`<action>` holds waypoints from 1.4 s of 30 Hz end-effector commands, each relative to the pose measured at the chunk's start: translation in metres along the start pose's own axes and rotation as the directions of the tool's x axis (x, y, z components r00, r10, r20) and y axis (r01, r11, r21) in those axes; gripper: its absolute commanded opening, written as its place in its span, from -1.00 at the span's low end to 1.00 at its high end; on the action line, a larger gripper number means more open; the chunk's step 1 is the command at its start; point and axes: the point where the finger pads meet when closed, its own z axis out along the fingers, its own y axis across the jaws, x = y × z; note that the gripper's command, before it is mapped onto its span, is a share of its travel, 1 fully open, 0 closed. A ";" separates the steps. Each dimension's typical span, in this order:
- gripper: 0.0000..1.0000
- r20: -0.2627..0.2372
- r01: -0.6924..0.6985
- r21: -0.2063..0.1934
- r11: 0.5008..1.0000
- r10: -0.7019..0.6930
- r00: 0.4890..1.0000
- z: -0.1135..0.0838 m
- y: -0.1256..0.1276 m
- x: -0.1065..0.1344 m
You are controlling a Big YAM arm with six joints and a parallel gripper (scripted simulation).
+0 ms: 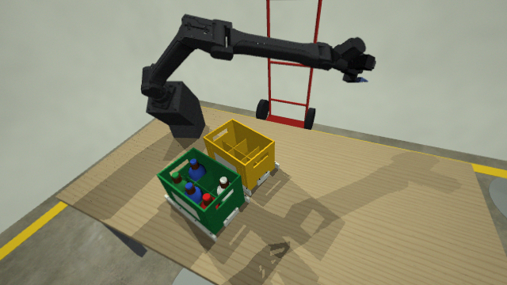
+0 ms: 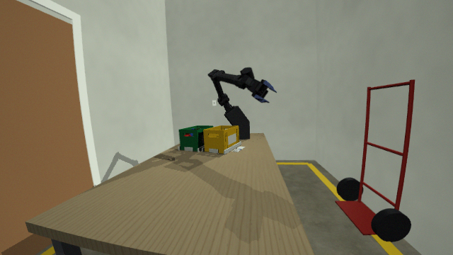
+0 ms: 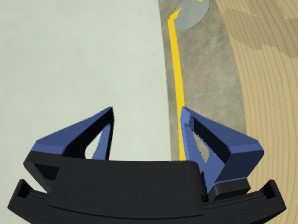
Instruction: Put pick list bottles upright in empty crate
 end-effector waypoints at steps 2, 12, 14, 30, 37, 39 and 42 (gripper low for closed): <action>0.21 -0.058 0.014 0.021 1.000 -0.012 0.998 0.001 0.006 0.034; 0.21 -0.071 0.029 0.014 0.999 -0.028 0.997 -0.026 0.041 0.048; 0.21 -0.078 0.030 0.018 0.999 -0.029 0.997 -0.024 0.040 0.058; 0.21 -0.290 0.167 0.096 0.981 -0.133 0.948 -0.037 0.054 0.129; 0.21 -0.270 0.138 0.094 0.986 -0.109 0.957 -0.062 0.059 0.142; 0.21 -0.275 0.140 0.097 0.985 -0.109 0.955 -0.063 0.058 0.152; 0.21 -0.366 0.224 0.121 0.967 -0.167 0.915 -0.058 0.060 0.169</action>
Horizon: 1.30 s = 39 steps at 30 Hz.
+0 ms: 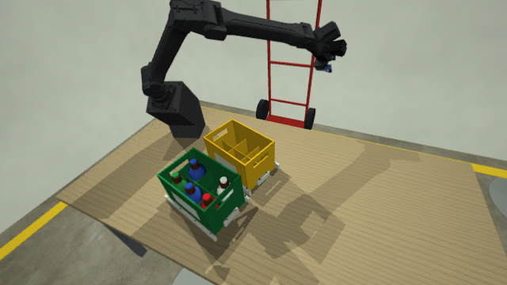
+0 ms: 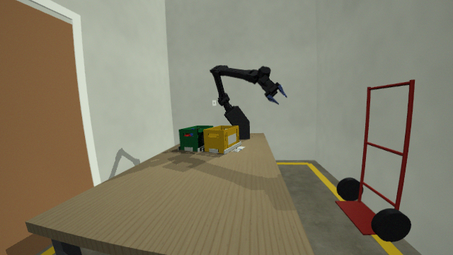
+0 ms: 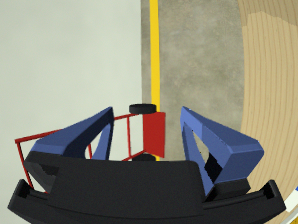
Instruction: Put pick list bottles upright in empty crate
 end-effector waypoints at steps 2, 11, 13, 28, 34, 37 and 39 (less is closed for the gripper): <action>0.21 -0.050 0.062 0.011 0.998 -0.061 0.997 -0.004 0.029 0.019; 0.21 -0.090 0.100 0.034 0.994 -0.097 0.991 -0.014 0.036 0.048; 0.21 -0.130 0.132 0.056 0.990 -0.123 0.984 -0.017 0.037 0.057; 0.21 -0.231 0.194 0.116 0.974 -0.163 0.959 -0.048 0.029 0.123; 0.21 -0.281 0.229 0.141 0.963 -0.183 0.942 -0.043 0.020 0.162; 0.21 -0.298 0.290 0.144 0.946 -0.238 0.924 -0.053 0.037 0.149; 0.21 -0.312 0.278 0.158 0.947 -0.219 0.924 -0.069 0.025 0.167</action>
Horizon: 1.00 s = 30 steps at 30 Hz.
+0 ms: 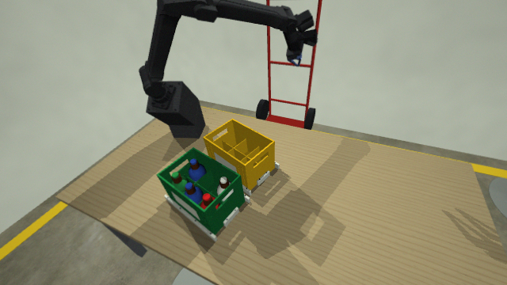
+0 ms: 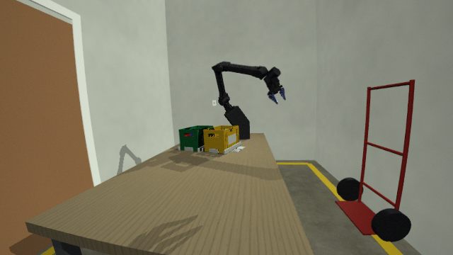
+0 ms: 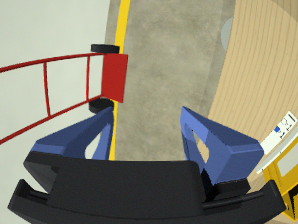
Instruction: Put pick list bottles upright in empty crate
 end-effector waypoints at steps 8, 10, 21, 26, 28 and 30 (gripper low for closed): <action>0.21 -0.033 0.078 0.030 0.997 -0.077 0.997 -0.013 0.022 0.027; 0.21 -0.067 0.115 0.060 0.992 -0.111 0.992 -0.015 0.022 0.037; 0.21 -0.128 0.168 0.114 0.979 -0.153 0.980 -0.022 0.012 0.072; 0.21 -0.134 0.175 0.119 0.977 -0.159 0.978 -0.041 0.008 0.108; 0.21 -0.128 0.171 0.115 0.978 -0.157 0.979 -0.043 0.008 0.111; 0.21 -0.180 0.243 0.156 0.958 -0.214 0.960 -0.036 0.013 0.117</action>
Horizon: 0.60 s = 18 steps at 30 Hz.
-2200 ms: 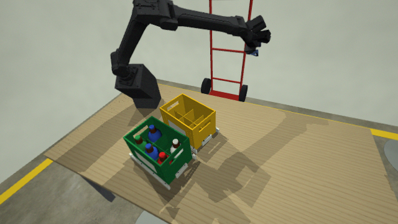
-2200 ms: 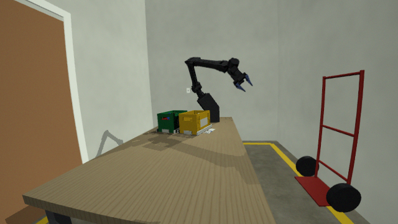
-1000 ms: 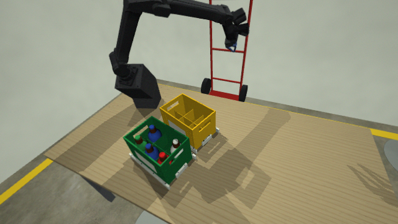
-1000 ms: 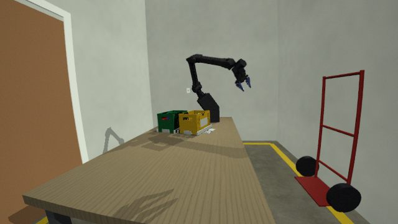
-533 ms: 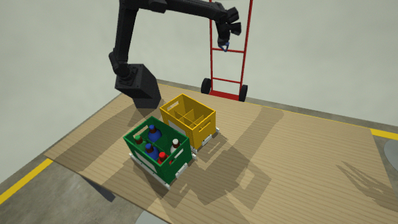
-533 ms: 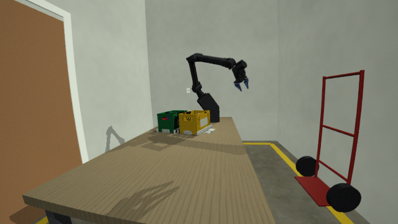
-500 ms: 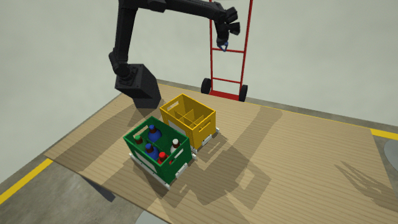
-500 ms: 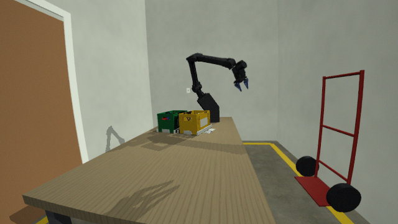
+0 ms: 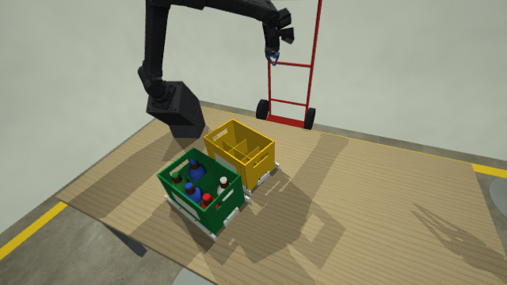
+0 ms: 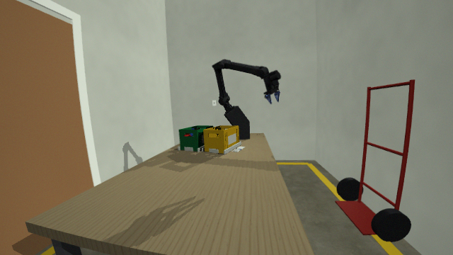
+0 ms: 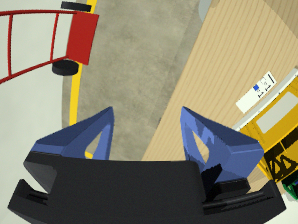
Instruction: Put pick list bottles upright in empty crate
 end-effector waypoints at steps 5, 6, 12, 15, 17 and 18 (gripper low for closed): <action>0.21 -0.034 0.070 0.049 0.996 -0.068 0.997 -0.020 0.006 0.029; 0.21 -0.034 0.070 0.049 0.996 -0.068 0.997 -0.020 0.006 0.029; 0.21 -0.071 0.154 0.104 0.983 -0.147 0.987 -0.020 0.014 0.044; 0.21 -0.096 0.157 0.123 0.980 -0.146 0.985 -0.028 0.000 0.072; 0.21 -0.097 0.156 0.121 0.980 -0.145 0.985 -0.029 -0.001 0.082; 0.21 -0.091 0.153 0.118 0.981 -0.143 0.986 -0.030 -0.001 0.083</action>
